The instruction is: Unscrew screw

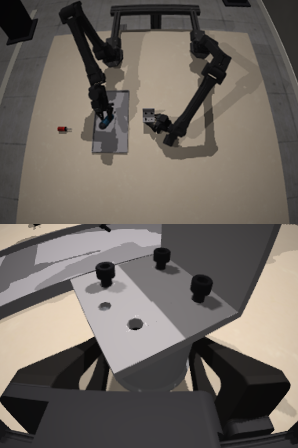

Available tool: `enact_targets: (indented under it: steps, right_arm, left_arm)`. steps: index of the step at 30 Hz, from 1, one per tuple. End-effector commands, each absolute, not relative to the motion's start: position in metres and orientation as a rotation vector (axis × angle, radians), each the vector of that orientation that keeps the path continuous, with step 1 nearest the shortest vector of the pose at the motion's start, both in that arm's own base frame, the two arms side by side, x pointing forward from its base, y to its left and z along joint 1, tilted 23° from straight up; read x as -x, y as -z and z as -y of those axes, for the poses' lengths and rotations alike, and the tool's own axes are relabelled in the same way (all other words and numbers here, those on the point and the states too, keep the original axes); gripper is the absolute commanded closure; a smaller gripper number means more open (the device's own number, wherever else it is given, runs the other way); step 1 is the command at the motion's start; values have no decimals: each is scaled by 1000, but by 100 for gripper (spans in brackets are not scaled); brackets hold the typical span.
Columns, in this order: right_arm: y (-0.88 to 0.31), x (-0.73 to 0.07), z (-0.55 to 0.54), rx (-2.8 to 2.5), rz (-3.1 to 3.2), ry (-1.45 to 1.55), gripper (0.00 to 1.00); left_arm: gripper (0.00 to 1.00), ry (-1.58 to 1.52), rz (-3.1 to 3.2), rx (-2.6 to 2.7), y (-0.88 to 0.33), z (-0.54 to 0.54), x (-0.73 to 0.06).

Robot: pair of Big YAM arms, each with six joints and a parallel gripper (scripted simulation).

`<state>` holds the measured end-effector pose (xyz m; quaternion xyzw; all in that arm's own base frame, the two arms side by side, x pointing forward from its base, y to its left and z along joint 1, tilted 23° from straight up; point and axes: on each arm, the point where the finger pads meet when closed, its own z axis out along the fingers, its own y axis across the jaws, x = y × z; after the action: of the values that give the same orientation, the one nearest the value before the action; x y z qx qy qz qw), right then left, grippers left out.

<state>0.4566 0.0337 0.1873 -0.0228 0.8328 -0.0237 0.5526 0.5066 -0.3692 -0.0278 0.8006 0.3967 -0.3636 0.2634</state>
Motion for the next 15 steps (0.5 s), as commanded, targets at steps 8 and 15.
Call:
enact_targets:
  steps: [8,15]
  right_arm:
    - [-230,-473,11,-114,-1951,51,58]
    - [-229,-472,19,-141,-1965,54,58]
  left_arm:
    - [41,959,-1047,-2163,19,375,-513]
    - [41,959,-1047,-2163,19,375,-513]
